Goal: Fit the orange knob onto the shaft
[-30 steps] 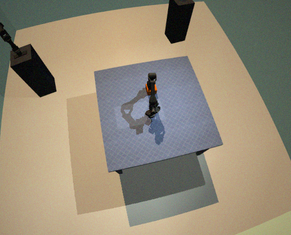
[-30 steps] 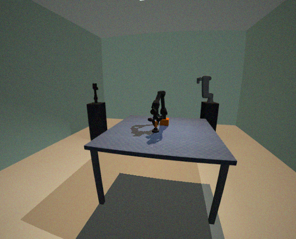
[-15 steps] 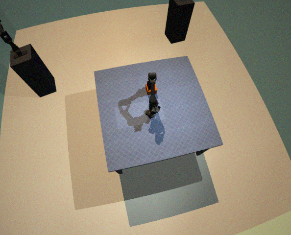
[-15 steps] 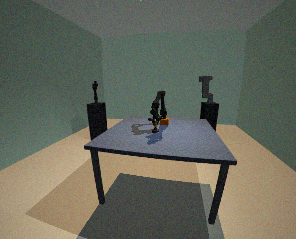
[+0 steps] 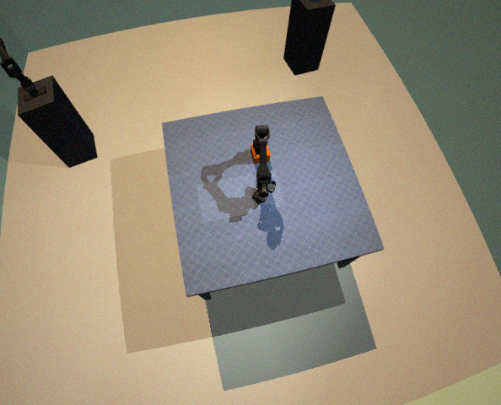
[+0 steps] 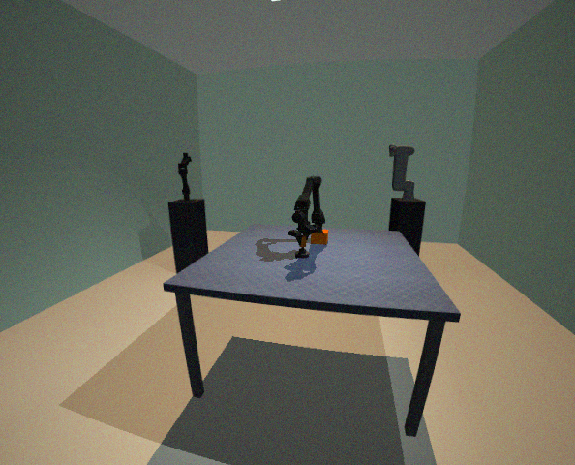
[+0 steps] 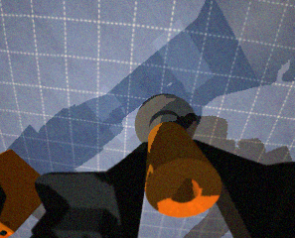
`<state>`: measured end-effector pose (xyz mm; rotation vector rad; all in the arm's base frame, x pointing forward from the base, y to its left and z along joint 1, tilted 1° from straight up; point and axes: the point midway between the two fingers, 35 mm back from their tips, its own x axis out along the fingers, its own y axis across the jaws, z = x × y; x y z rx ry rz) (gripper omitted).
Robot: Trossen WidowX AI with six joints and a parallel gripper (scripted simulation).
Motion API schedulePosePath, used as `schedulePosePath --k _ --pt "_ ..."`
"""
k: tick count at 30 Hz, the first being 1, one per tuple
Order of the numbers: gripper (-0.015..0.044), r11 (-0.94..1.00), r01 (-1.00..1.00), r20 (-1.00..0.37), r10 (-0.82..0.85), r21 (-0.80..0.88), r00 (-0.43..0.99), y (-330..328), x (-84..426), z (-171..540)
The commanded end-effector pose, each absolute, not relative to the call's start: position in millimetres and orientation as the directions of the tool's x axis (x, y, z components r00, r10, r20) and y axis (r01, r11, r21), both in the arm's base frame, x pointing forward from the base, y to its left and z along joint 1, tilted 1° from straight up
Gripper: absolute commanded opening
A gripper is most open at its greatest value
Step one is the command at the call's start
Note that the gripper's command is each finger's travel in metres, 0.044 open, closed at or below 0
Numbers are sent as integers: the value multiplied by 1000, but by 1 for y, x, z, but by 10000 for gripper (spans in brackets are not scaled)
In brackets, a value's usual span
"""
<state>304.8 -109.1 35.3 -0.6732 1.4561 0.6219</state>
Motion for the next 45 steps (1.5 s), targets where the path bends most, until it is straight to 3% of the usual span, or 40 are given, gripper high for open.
schedulePosePath --k 1,15,22,45 --pt "0 667 -744 -999 -22 -38 32 -109 306 34" --pt "0 661 -750 -999 -22 -38 32 -109 307 39" --pt "0 498 -866 -999 -22 -38 32 -109 307 39" --pt "0 498 -866 -999 -22 -38 32 -109 307 36"
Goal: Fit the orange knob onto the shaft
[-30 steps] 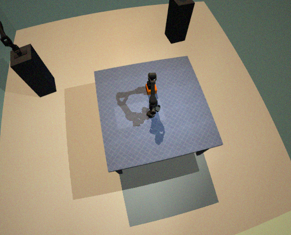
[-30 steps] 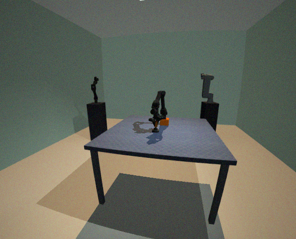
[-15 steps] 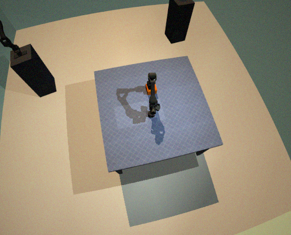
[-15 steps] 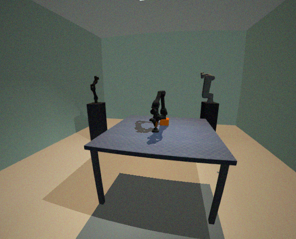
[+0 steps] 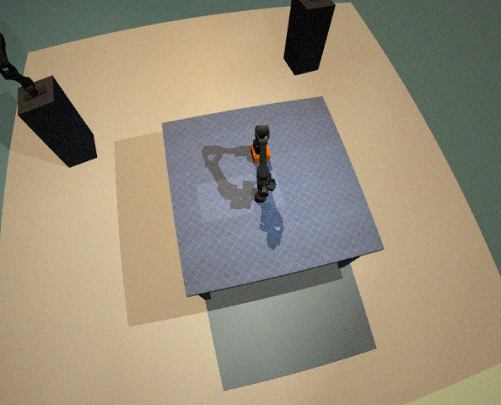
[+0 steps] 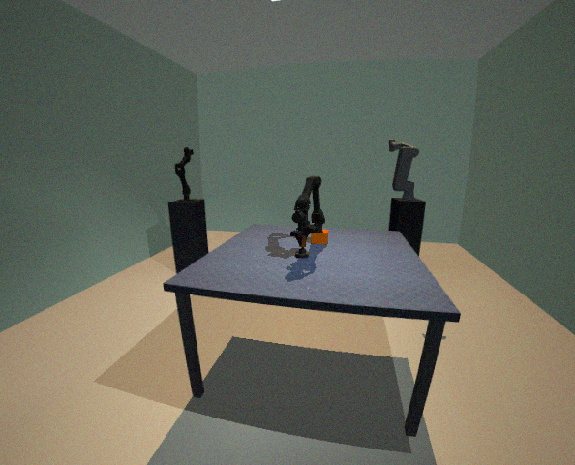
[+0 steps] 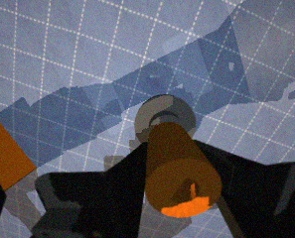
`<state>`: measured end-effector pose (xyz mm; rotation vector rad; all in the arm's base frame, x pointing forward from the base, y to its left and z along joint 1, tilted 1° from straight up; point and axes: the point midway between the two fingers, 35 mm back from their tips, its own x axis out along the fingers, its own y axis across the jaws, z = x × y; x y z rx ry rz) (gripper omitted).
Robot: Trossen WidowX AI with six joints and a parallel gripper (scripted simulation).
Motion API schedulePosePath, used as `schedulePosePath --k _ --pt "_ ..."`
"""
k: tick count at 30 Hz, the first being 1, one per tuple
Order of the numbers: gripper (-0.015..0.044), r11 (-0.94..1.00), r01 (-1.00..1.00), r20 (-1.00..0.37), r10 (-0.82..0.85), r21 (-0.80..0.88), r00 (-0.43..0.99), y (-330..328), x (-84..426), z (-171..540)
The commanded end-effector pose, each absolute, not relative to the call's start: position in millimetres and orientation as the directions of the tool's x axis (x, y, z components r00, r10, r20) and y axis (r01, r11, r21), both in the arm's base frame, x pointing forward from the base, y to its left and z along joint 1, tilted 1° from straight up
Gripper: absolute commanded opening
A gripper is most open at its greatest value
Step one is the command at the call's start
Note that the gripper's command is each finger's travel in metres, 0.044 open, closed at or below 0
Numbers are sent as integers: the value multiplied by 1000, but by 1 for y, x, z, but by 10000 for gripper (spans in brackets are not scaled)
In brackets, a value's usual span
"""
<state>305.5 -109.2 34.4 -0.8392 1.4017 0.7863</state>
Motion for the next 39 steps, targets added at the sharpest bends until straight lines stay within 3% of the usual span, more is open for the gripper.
schedulePosePath --k 1,6,12,39 --pt "0 498 -866 -999 -22 -38 32 -109 308 37" --pt "0 476 -879 -999 -22 -38 32 -110 309 39" --pt "0 307 -951 -999 -22 -37 32 -110 309 39" --pt "0 307 -951 -999 -22 -37 32 -110 308 39"
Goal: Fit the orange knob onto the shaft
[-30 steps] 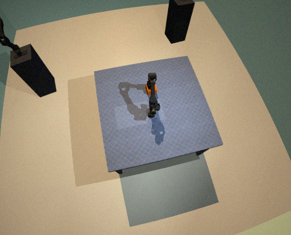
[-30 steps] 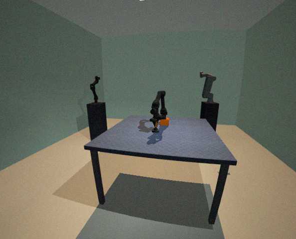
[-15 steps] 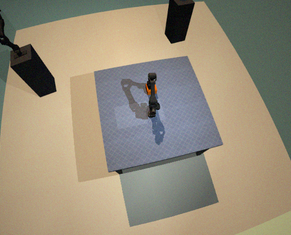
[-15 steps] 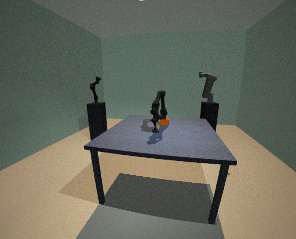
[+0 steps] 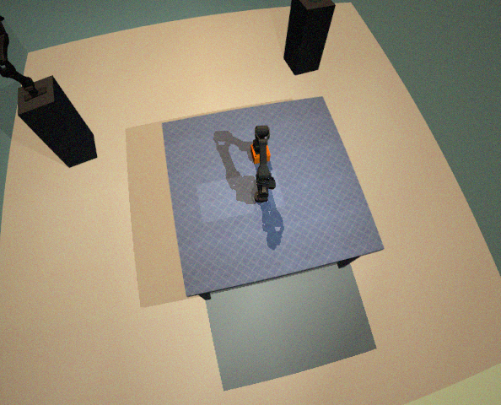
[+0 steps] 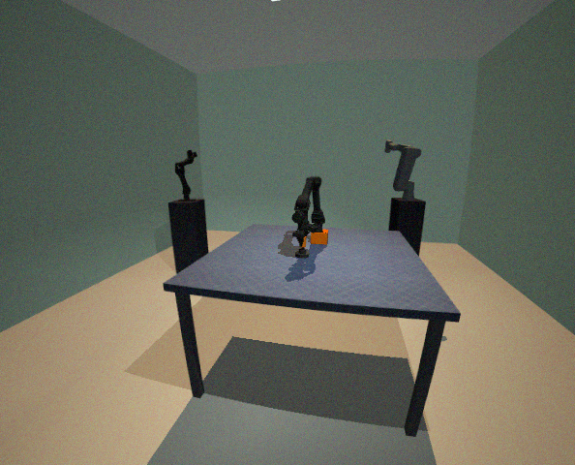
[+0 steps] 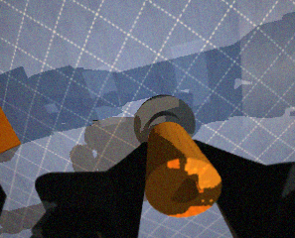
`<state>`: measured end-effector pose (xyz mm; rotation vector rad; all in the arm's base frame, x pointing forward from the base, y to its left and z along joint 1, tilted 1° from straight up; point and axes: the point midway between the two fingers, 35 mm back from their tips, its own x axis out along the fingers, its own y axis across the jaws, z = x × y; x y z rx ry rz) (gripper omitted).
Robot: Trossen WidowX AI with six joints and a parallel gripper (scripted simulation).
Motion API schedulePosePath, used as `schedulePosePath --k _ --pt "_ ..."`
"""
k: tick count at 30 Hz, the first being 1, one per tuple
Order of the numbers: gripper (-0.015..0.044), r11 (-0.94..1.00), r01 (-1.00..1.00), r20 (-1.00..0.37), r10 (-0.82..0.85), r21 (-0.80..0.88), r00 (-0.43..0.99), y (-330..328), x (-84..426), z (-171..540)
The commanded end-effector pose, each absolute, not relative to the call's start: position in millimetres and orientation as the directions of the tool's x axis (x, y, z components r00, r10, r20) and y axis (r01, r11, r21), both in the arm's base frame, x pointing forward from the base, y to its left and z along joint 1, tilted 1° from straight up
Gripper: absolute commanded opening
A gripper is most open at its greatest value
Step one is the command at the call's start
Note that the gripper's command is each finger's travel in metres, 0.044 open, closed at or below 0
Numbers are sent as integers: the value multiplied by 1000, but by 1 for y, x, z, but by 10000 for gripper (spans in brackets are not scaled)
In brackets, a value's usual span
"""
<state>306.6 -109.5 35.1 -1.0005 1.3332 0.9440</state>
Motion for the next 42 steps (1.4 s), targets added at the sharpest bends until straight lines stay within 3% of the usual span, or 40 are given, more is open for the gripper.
schedulePosePath --k 1,9,36,42 --pt "0 307 -951 -999 -22 -37 32 -110 308 39" --pt "0 102 -994 -999 -22 -34 32 -110 309 39" --pt "0 102 -994 -999 -22 -34 32 -110 309 39" --pt "0 -66 -997 -999 -22 -30 32 -110 309 40"
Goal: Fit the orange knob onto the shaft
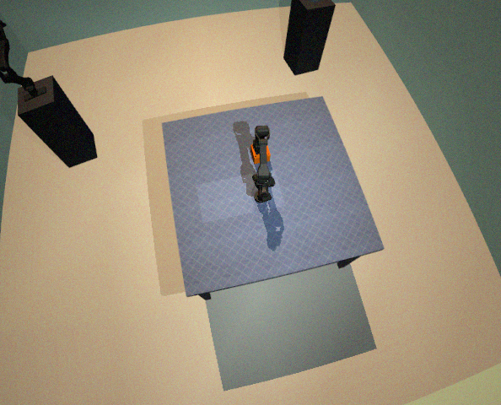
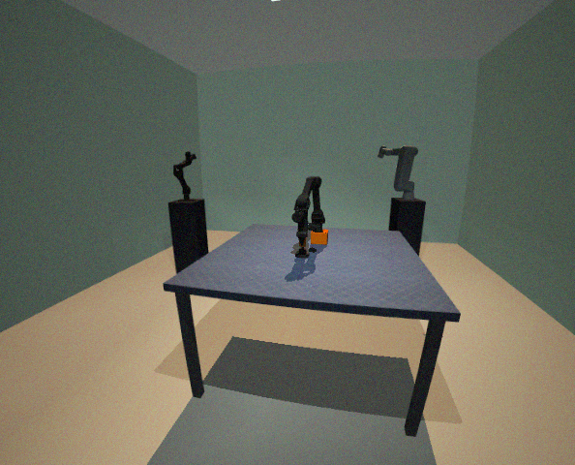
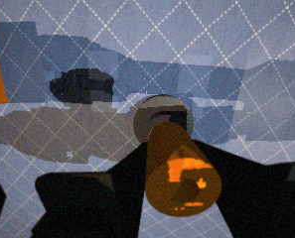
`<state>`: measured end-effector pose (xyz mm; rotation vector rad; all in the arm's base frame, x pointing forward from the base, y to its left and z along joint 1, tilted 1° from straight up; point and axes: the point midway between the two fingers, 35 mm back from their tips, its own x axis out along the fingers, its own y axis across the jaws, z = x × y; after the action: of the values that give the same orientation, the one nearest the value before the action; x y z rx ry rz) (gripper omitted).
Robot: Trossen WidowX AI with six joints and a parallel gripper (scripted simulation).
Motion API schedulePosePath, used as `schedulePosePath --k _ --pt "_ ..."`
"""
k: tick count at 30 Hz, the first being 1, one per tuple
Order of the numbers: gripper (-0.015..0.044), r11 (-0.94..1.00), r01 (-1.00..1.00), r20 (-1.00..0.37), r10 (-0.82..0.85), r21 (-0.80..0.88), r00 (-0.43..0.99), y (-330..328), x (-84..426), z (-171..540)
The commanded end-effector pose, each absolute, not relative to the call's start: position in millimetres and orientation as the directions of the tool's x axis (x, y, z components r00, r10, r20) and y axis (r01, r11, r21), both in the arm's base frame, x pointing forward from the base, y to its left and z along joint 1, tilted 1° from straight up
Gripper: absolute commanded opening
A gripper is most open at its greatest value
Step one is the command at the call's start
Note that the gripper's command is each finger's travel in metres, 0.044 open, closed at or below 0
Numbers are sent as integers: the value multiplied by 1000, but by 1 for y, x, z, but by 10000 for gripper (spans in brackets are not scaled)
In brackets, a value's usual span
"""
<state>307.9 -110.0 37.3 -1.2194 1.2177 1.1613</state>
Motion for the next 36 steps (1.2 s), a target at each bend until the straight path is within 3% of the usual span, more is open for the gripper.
schedulePosePath --k 1,29,36 --pt "0 -97 -995 -999 -22 -29 32 -110 309 40" --pt "0 -107 -994 -999 -22 -29 32 -110 308 39" --pt "0 -301 -953 -999 -22 -24 32 -110 309 40"
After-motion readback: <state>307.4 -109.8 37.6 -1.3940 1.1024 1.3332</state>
